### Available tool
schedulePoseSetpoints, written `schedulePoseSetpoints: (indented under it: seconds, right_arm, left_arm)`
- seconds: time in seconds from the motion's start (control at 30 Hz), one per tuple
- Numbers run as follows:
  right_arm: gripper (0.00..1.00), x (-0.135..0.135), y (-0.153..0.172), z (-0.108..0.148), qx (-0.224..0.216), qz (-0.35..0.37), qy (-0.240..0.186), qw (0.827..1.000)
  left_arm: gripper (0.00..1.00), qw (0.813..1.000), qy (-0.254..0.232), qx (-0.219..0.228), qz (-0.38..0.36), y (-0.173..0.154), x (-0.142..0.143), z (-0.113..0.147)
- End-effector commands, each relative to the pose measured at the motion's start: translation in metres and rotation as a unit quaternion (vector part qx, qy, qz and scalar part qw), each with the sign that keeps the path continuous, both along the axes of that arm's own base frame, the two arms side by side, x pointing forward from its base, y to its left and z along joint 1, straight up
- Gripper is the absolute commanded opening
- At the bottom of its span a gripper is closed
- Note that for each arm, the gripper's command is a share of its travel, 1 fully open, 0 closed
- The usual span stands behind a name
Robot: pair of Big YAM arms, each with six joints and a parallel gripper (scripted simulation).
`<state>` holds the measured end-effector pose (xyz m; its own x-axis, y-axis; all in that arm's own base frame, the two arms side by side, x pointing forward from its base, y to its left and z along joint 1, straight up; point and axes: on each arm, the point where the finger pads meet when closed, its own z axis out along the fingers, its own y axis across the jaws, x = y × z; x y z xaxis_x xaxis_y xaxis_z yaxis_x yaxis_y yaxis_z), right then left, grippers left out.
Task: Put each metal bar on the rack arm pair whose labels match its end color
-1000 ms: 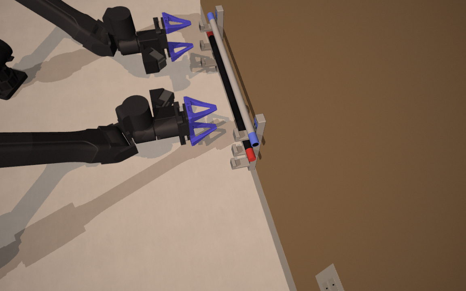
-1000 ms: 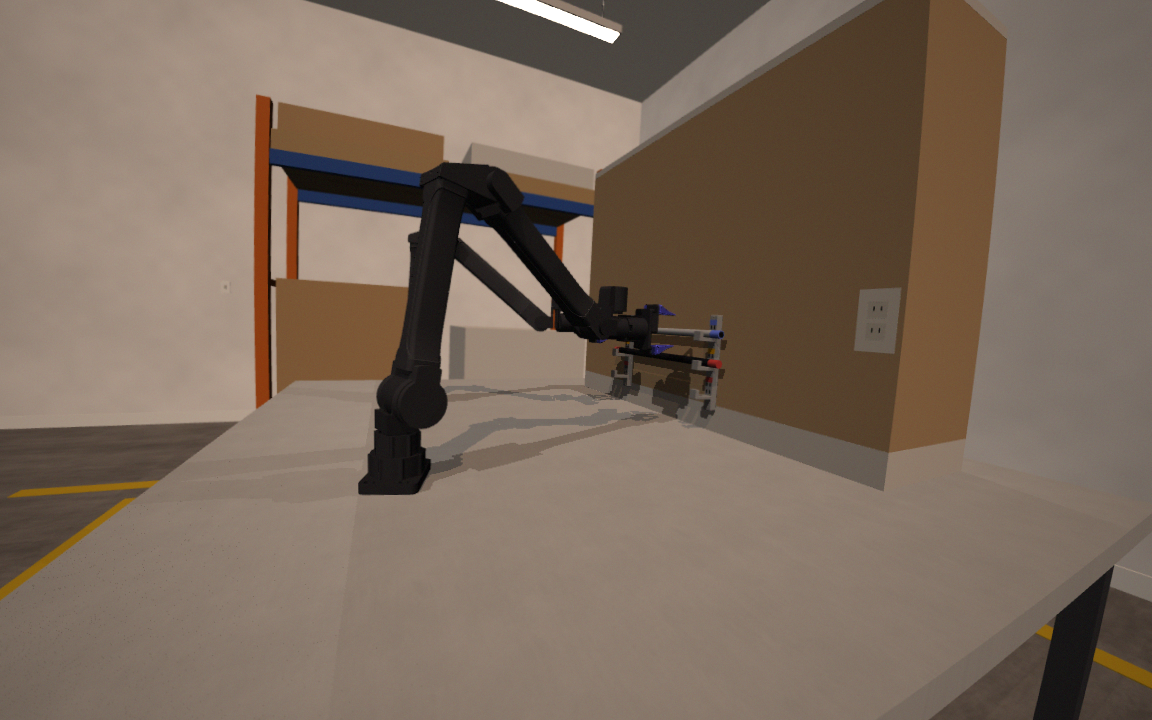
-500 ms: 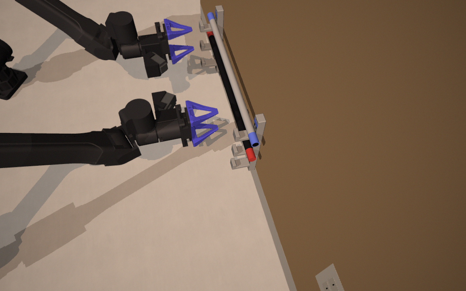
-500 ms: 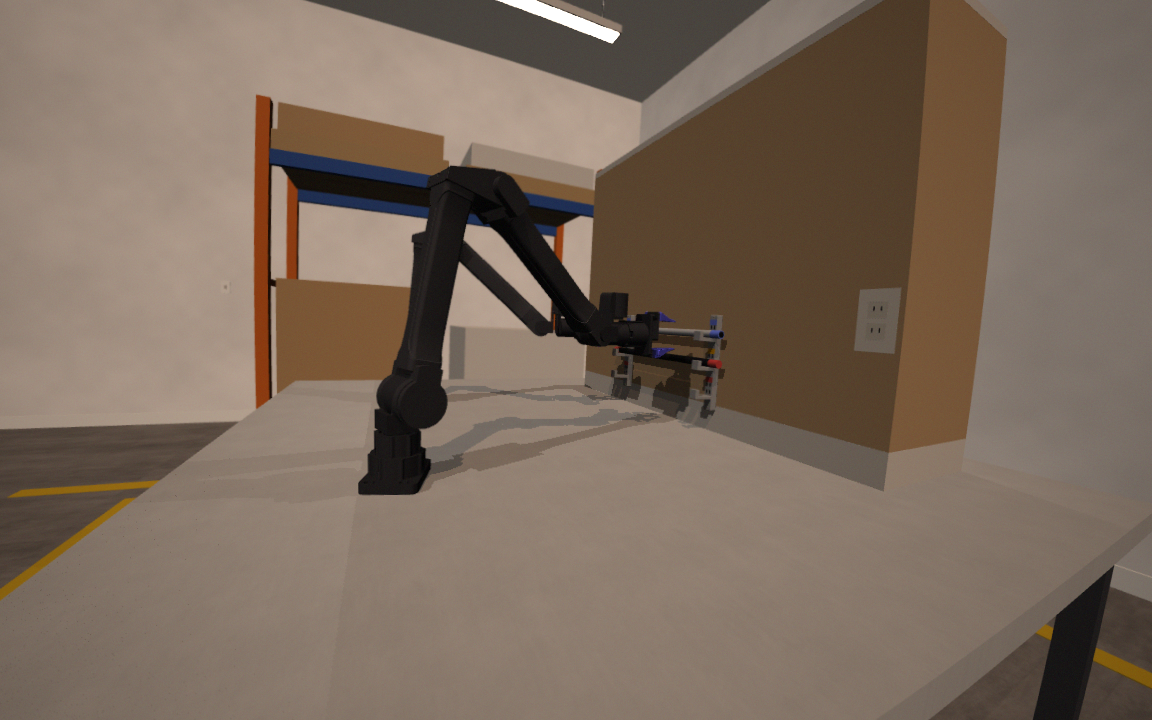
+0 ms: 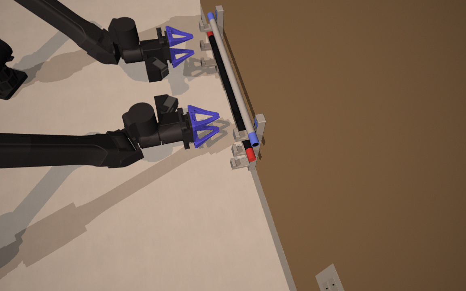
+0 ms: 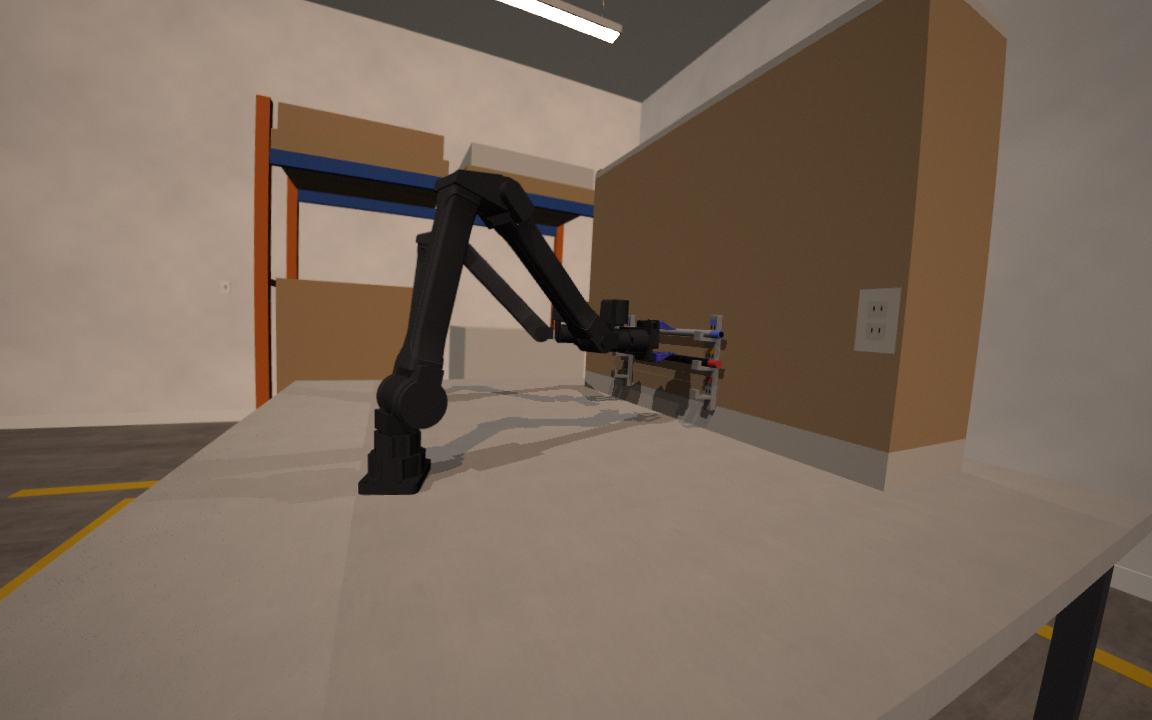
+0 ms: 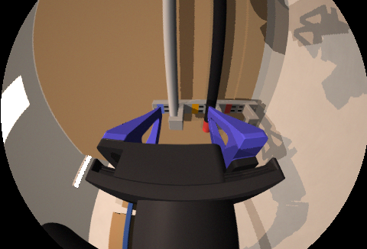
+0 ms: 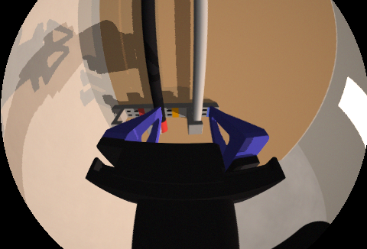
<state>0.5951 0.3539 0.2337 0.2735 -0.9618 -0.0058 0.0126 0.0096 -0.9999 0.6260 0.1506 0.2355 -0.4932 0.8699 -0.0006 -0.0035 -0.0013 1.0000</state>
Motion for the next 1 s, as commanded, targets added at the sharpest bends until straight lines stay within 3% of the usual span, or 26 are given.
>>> schedulePoseSetpoints:
  seconds: [0.0,0.3,0.97]
  right_arm:
    - [0.61,0.005,-0.003,0.014,0.026,-0.005,-0.018,0.999]
    - [0.54,0.005,-0.002,0.001,0.024,-0.005,-0.015,1.000]
    - [0.54,0.005,-0.002,0.000,0.021,-0.004,-0.011,1.000]
  left_arm:
    - [0.60,1.000,-0.025,-0.005,0.005,0.008,0.002,0.010]
    - [0.53,1.000,-0.023,-0.005,0.005,0.009,0.002,-0.003]
    - [0.53,1.000,-0.023,-0.006,0.005,0.009,0.002,-0.004]
